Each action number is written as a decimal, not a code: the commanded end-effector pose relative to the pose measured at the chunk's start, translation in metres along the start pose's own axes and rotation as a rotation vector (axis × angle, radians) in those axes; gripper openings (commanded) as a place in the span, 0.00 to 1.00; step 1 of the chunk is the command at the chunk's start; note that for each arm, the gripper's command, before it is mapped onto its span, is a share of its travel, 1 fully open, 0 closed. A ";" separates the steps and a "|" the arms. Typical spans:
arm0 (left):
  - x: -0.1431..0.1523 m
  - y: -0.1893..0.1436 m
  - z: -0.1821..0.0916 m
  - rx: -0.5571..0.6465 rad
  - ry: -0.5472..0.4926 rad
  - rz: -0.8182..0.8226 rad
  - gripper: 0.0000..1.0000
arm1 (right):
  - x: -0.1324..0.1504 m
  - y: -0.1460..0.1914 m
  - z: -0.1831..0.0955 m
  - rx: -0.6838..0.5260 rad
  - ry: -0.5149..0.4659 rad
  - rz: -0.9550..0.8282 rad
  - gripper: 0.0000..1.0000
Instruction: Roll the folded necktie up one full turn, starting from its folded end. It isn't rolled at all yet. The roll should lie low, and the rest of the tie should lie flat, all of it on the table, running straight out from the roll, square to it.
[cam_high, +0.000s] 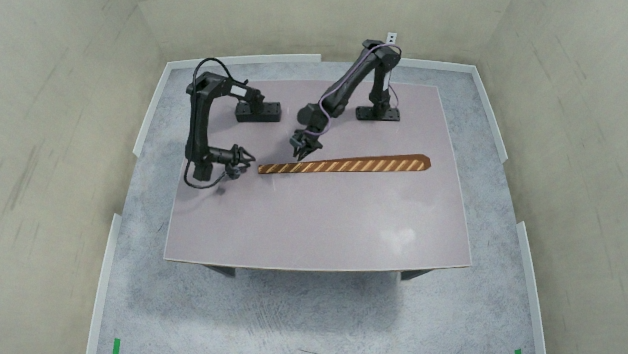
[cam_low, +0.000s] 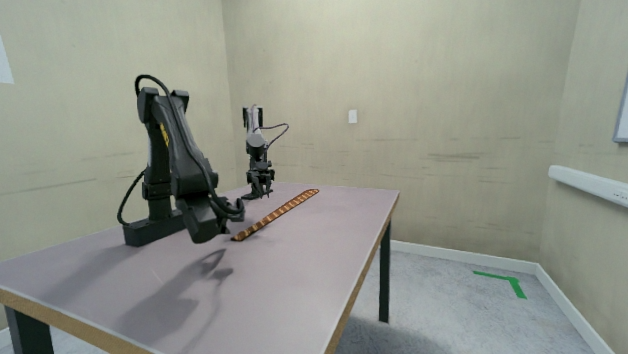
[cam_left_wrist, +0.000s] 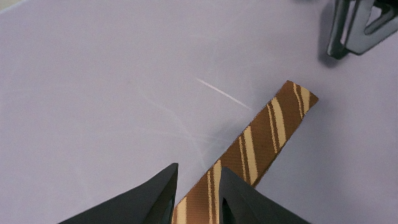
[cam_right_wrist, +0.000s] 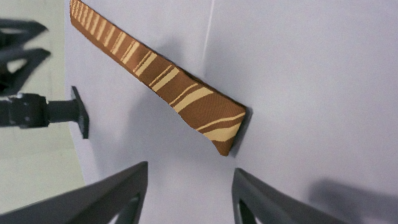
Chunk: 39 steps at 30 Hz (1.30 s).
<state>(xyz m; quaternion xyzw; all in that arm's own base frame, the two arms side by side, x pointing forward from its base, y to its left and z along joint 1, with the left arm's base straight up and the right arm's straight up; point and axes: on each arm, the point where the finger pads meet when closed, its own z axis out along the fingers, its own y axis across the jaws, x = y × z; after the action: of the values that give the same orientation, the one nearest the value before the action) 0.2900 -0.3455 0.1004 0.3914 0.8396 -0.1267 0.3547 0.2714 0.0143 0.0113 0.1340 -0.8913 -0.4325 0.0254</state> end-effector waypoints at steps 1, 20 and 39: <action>-0.015 -0.013 0.002 0.046 -0.003 0.003 0.22 | -0.008 0.009 -0.005 -0.050 -0.046 0.054 0.45; -0.011 -0.047 0.037 0.127 0.068 0.044 0.03 | -0.008 0.008 -0.008 -0.102 -0.096 0.146 0.44; -0.010 -0.053 0.049 0.133 0.068 0.051 0.04 | -0.007 0.010 -0.009 -0.119 -0.102 0.166 0.44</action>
<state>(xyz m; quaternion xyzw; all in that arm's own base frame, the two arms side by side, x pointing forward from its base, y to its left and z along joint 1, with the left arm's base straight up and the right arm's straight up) 0.2778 -0.3961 0.0519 0.4361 0.8395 -0.1457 0.2894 0.2779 0.0141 0.0180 0.0603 -0.8814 -0.4680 0.0210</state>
